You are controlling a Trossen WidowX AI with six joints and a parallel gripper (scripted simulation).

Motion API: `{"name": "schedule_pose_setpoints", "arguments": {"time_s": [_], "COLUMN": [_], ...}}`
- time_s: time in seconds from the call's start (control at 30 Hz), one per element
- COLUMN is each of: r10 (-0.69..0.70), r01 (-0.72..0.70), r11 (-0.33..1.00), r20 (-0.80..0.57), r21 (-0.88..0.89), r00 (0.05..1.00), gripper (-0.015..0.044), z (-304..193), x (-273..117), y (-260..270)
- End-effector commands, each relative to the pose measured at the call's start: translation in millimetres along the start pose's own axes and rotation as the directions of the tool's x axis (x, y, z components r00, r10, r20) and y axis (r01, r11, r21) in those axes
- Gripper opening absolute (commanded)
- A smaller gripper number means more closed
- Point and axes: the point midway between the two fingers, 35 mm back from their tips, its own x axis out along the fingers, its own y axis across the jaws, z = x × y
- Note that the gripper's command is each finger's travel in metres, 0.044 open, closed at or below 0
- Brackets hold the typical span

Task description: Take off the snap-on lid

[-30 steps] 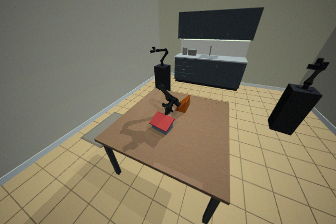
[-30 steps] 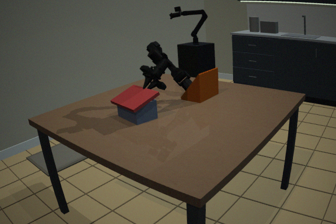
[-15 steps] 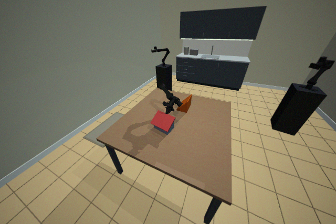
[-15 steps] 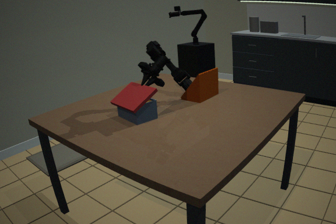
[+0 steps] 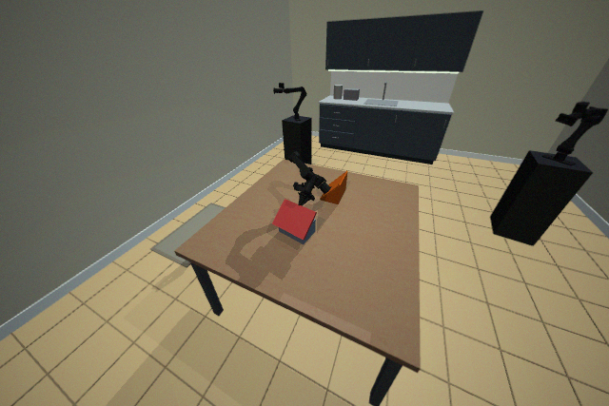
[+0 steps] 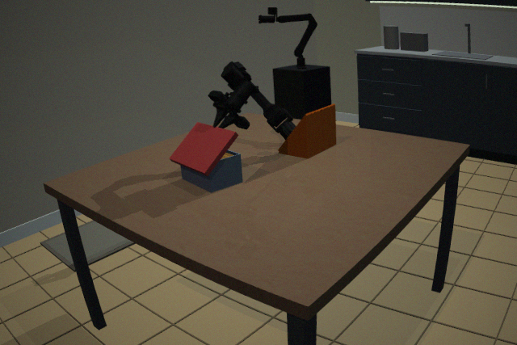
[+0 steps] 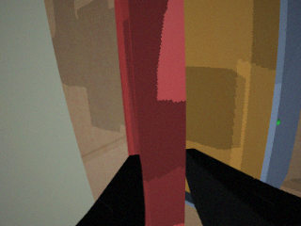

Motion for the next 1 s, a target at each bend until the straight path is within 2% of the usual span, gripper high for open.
{"name": "schedule_pose_setpoints", "arguments": {"time_s": [0.0,0.97], "r10": [0.003,0.002], "r01": [-0.003,-0.002], "r11": [1.0,1.0], "r20": [0.001,0.0], "r21": [0.004,0.004], "r00": [1.0,1.0], "gripper": [0.0,0.0], "z": [-1,-2], "x": [-1,-21], "y": [9,41]}}
